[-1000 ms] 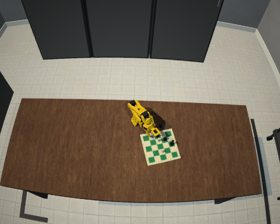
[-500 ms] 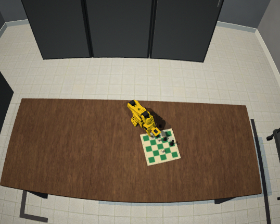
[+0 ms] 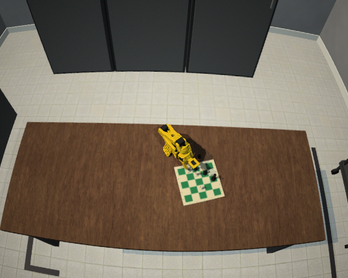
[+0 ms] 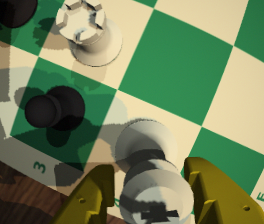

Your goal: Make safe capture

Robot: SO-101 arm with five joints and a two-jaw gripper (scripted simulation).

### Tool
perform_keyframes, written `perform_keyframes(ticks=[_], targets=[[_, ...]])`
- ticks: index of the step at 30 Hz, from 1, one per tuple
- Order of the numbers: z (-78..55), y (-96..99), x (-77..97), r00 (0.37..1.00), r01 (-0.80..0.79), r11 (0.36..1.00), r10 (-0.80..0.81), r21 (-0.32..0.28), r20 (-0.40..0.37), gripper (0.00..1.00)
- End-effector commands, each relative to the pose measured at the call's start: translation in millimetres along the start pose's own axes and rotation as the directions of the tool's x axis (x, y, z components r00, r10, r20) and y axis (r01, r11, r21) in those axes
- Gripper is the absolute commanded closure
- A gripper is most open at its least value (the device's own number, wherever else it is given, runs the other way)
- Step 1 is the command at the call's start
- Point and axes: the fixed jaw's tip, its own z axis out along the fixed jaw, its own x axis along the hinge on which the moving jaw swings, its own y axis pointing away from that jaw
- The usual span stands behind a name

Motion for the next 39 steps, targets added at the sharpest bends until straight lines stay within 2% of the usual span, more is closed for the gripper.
perform_keyframes(ticks=[1, 20, 39], targets=[[-1.7, 0.8, -1.3, 1.0, -0.005, 1.0, 0.005, -0.004, 0.005, 0.88], [-4.8, 0.6, -3.5, 1.0, -0.006, 1.0, 0.006, -0.003, 0.005, 0.88], [-36.7, 0.7, -22.0, 1.0, -0.006, 1.0, 0.006, -0.003, 0.004, 0.88]])
